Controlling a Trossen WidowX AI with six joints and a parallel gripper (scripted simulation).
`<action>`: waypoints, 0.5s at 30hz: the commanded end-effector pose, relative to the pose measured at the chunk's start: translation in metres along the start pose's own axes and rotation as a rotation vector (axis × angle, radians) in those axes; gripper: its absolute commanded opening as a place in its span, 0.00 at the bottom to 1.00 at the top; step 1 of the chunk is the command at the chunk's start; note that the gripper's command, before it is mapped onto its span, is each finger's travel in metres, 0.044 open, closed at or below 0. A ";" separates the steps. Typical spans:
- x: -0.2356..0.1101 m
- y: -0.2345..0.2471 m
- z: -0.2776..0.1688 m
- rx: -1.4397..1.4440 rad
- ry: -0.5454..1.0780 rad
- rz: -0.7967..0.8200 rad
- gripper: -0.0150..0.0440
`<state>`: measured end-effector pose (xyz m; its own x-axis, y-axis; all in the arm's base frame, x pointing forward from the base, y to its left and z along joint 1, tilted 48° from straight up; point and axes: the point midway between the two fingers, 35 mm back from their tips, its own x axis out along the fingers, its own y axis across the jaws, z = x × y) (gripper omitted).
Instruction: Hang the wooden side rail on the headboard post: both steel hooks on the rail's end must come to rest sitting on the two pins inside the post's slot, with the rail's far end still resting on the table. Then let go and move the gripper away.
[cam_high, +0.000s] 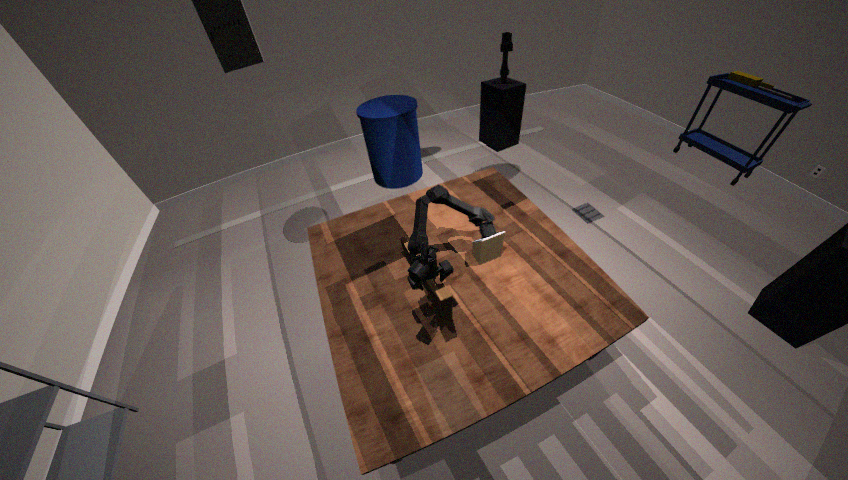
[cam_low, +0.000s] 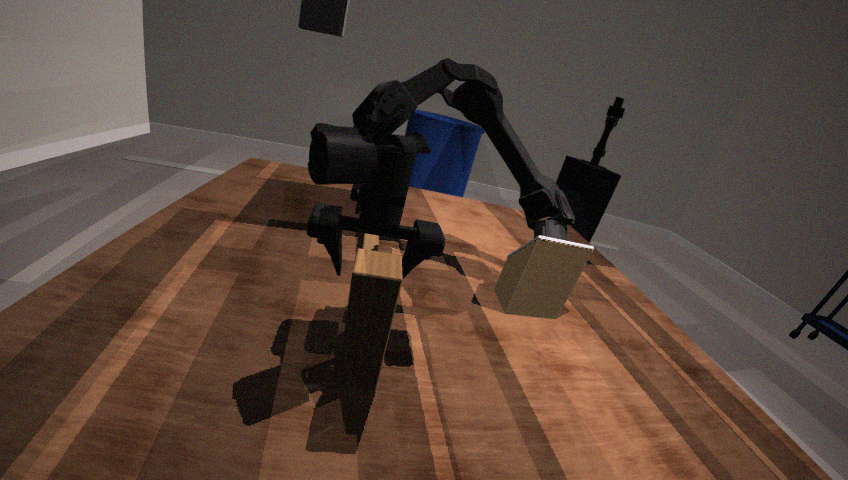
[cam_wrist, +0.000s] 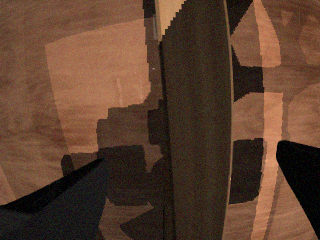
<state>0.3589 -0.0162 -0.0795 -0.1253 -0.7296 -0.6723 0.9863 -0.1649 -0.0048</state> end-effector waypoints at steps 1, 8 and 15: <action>-0.002 0.001 0.004 0.012 0.006 -0.009 1.00; -0.002 -0.001 0.032 0.012 0.004 -0.010 1.00; -0.003 0.002 0.030 0.023 0.010 -0.009 1.00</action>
<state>0.3582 -0.0333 -0.0553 -0.1303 -0.7216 -0.6800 0.9829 -0.1839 0.0069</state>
